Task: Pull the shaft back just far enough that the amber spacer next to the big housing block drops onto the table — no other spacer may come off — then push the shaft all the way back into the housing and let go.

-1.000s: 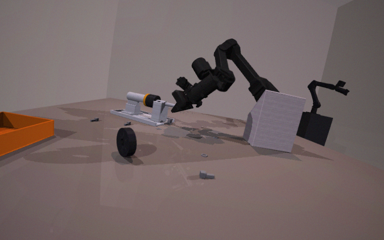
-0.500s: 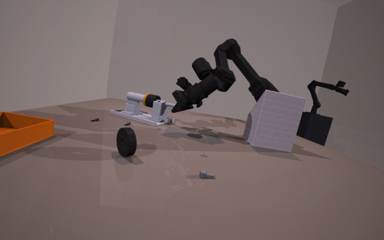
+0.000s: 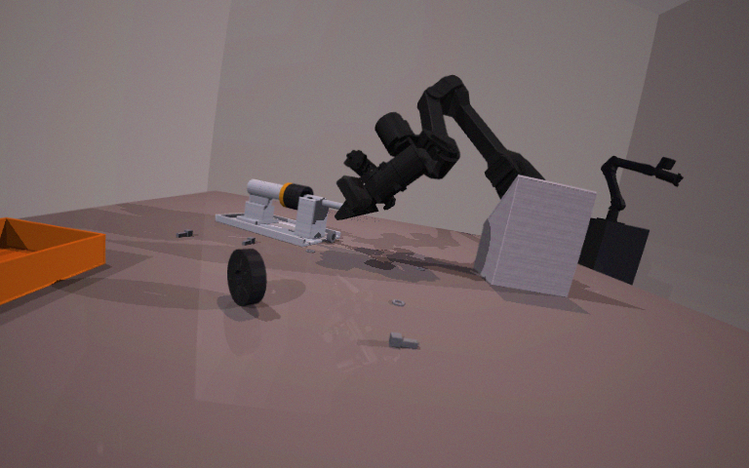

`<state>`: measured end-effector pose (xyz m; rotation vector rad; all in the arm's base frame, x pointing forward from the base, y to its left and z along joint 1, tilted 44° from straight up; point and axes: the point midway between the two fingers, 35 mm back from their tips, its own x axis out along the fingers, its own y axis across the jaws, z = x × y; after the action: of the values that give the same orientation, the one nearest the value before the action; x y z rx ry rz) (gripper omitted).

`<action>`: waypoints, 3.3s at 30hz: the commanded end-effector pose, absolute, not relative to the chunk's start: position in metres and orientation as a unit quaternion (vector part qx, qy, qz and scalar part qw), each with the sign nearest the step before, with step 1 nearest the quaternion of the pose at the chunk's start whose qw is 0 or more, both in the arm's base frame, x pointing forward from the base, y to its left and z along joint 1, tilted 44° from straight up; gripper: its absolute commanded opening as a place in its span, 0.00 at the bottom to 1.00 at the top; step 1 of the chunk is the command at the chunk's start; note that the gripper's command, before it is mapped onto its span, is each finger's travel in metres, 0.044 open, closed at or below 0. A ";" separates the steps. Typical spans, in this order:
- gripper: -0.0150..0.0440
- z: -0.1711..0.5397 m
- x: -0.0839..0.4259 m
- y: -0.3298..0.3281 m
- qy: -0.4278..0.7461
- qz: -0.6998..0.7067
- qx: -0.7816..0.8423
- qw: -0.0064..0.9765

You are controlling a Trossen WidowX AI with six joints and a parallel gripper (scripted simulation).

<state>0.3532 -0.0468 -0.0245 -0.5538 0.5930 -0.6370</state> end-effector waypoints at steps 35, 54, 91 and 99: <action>0.25 -0.025 0.349 -0.046 0.283 -0.306 -0.264 0.870; 0.25 -0.026 0.348 -0.045 0.283 -0.306 -0.264 0.870; 0.25 -0.027 0.345 -0.044 0.283 -0.306 -0.264 0.870; 0.25 -0.027 0.344 -0.044 0.283 -0.306 -0.264 0.870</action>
<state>0.3451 -0.0444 -0.0269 -0.5535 0.5937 -0.6369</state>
